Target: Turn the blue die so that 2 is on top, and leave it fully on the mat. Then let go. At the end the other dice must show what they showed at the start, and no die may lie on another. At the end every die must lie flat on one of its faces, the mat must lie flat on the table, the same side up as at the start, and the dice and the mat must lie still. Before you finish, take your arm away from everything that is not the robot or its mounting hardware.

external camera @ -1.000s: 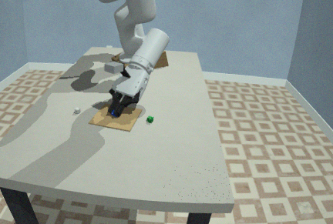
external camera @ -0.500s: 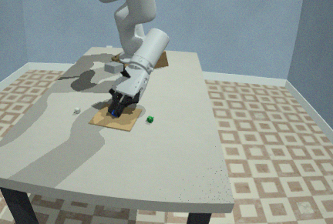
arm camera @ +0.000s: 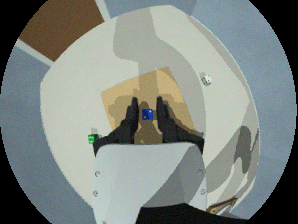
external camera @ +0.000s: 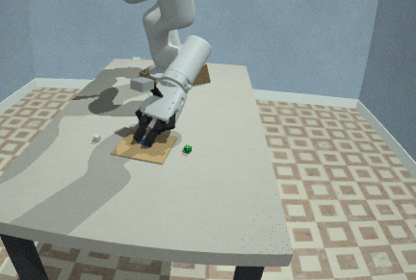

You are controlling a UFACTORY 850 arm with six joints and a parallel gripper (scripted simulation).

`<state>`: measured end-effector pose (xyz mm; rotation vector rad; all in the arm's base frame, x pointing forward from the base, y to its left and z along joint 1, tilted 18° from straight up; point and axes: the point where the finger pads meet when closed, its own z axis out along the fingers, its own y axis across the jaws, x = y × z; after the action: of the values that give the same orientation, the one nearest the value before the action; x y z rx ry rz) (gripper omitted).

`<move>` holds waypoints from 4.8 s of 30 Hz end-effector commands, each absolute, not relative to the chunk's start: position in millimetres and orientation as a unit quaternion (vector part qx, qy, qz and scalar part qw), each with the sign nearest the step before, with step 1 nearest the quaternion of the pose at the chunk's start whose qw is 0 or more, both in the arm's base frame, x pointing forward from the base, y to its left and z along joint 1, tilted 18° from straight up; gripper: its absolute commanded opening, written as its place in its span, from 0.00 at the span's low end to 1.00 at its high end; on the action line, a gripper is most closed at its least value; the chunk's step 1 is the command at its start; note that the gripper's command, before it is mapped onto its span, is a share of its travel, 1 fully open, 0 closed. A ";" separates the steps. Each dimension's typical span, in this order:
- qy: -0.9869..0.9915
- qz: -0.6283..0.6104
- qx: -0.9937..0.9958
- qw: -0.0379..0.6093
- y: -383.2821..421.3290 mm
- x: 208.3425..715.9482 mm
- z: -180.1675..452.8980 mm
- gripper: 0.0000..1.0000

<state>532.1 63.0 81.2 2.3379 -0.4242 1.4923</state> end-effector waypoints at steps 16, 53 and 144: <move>-0.149 0.525 0.821 0.167 63.3 532.4 81.7 0.31; -0.149 0.525 0.821 0.167 79.2 502.5 96.2 0.31; -0.209 0.126 0.963 0.110 79.8 509.8 191.3 0.31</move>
<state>491.8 67.3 178.2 2.7130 -0.6133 0.4486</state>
